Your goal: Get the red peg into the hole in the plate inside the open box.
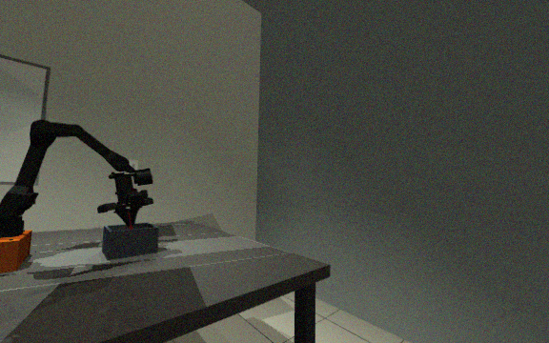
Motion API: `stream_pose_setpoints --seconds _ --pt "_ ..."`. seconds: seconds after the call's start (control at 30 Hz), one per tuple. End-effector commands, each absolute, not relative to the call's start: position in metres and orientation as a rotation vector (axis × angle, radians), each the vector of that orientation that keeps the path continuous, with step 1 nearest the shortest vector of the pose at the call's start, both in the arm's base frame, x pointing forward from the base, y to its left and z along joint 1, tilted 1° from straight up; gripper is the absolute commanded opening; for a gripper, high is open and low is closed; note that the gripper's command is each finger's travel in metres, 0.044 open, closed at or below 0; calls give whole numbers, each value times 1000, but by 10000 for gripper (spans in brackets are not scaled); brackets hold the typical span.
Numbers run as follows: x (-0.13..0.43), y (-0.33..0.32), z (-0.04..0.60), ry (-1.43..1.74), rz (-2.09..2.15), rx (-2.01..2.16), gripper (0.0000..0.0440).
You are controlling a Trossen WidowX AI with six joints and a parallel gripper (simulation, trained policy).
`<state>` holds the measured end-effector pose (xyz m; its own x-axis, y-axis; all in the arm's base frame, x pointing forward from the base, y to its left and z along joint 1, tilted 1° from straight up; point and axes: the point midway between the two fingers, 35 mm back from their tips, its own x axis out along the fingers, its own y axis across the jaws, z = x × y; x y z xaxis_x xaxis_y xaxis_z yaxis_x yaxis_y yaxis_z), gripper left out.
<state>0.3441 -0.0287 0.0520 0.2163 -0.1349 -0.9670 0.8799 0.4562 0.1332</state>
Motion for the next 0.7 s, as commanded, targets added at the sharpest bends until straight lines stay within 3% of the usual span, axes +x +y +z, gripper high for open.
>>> stream_pose_setpoints --seconds 0.0,0.07,0.2,0.67 --pt "346 -32 38 1163 -827 807 86" --pt "347 -33 34 1176 -827 795 135" --pt "352 -36 29 1193 -829 777 166" --pt "394 -60 35 1153 -805 736 440"
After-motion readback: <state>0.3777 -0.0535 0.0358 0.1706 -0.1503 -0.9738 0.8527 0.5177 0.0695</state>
